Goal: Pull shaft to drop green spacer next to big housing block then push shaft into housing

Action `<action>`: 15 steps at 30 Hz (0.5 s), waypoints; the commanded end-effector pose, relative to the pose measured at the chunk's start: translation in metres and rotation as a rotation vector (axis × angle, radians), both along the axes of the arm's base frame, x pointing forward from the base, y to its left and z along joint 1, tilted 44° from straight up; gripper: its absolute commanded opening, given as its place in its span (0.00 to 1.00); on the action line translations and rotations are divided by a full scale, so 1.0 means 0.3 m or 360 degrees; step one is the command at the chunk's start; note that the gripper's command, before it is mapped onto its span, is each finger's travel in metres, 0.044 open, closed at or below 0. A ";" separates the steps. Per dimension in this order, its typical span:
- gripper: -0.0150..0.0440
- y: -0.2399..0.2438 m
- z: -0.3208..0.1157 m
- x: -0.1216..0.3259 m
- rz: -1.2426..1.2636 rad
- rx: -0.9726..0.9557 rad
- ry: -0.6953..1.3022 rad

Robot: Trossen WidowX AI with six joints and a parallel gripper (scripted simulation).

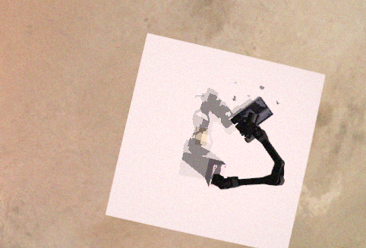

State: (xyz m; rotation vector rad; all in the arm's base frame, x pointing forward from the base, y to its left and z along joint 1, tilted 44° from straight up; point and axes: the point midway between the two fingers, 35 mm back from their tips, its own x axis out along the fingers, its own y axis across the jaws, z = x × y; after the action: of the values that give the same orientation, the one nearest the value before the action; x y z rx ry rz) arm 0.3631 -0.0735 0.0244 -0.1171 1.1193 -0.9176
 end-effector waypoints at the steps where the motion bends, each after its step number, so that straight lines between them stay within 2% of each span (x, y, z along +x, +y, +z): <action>1: 0.25 0.003 -0.004 -0.006 0.0000 0.0004 0.0006; 15: 0.25 0.004 -0.006 -0.010 0.0000 0.0004 0.0006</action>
State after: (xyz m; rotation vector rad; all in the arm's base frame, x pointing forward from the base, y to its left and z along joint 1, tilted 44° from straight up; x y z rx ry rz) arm 0.3619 -0.0730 0.0237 -0.1171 1.1194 -0.9176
